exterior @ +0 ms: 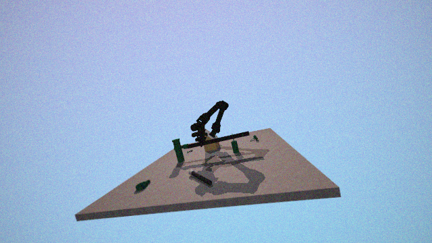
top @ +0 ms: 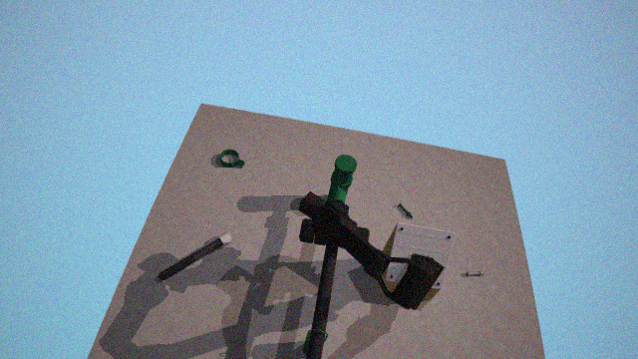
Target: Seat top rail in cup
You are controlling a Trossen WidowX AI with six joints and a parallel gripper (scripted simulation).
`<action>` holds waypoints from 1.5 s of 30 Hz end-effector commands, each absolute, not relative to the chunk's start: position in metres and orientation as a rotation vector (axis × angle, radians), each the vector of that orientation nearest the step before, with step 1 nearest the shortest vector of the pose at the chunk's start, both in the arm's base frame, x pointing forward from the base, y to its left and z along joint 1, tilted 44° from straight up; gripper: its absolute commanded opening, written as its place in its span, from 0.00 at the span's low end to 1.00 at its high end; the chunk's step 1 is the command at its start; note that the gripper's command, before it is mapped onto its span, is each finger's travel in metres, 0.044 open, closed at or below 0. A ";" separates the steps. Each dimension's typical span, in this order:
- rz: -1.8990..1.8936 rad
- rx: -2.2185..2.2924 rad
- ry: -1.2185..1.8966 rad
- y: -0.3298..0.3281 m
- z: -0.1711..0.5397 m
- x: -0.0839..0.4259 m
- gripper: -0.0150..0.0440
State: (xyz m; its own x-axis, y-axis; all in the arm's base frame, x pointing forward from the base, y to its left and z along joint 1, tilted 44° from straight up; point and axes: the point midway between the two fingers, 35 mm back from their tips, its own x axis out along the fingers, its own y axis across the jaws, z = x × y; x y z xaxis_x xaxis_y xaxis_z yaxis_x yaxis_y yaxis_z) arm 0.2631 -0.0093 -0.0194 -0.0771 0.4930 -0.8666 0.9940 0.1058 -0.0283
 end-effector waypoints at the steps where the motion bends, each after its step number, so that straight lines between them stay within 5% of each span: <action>1: -0.891 1.470 1.647 -0.017 -0.019 0.266 0.25; 45: -0.880 1.476 1.674 -0.019 -0.021 0.265 0.25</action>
